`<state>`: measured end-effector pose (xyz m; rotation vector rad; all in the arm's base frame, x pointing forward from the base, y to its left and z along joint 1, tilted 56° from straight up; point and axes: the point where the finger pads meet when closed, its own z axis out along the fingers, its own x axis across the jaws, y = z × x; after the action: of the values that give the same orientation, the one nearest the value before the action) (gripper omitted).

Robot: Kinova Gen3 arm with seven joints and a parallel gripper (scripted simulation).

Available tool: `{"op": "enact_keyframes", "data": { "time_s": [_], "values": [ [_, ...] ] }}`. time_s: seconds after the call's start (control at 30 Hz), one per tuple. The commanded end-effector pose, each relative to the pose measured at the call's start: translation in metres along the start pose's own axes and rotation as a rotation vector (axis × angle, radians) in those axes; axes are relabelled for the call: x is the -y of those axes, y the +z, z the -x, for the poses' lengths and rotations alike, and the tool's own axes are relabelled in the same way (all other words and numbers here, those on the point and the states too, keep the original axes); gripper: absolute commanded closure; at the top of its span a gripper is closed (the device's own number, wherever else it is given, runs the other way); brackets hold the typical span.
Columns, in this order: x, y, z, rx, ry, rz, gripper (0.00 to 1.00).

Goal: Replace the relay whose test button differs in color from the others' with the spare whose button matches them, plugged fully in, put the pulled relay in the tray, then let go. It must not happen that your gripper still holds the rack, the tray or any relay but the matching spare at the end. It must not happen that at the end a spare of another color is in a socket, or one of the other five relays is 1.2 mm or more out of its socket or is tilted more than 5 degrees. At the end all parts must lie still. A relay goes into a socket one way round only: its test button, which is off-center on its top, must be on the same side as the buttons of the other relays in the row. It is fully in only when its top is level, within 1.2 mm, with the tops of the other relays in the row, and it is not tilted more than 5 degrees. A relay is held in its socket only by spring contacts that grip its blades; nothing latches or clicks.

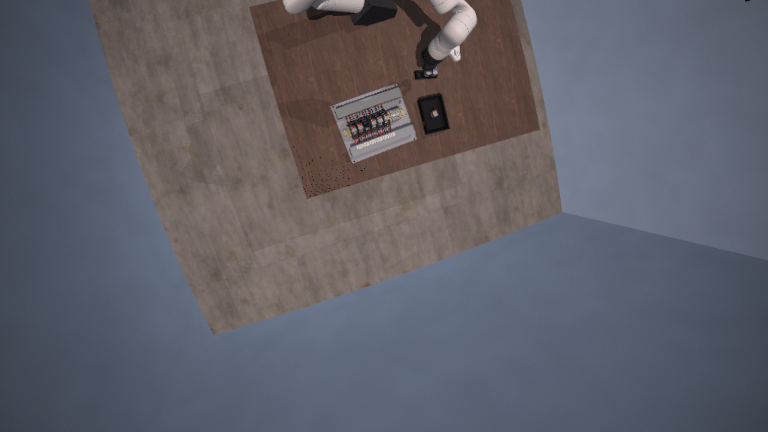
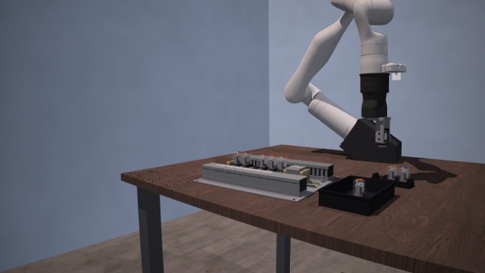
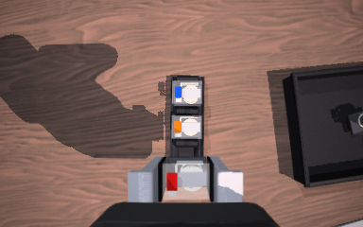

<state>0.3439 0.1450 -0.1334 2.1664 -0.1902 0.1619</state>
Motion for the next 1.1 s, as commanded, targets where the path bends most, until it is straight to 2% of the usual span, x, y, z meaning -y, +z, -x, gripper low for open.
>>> {"op": "enact_keyframes", "data": {
  "time_s": [0.0,1.07],
  "values": [
    [-0.0014,-0.0025,-0.0024,-0.008,-0.001,0.002,1.00],
    [-0.0016,0.0036,-0.0021,-0.007,-0.001,0.001,1.00]
  ]
}}
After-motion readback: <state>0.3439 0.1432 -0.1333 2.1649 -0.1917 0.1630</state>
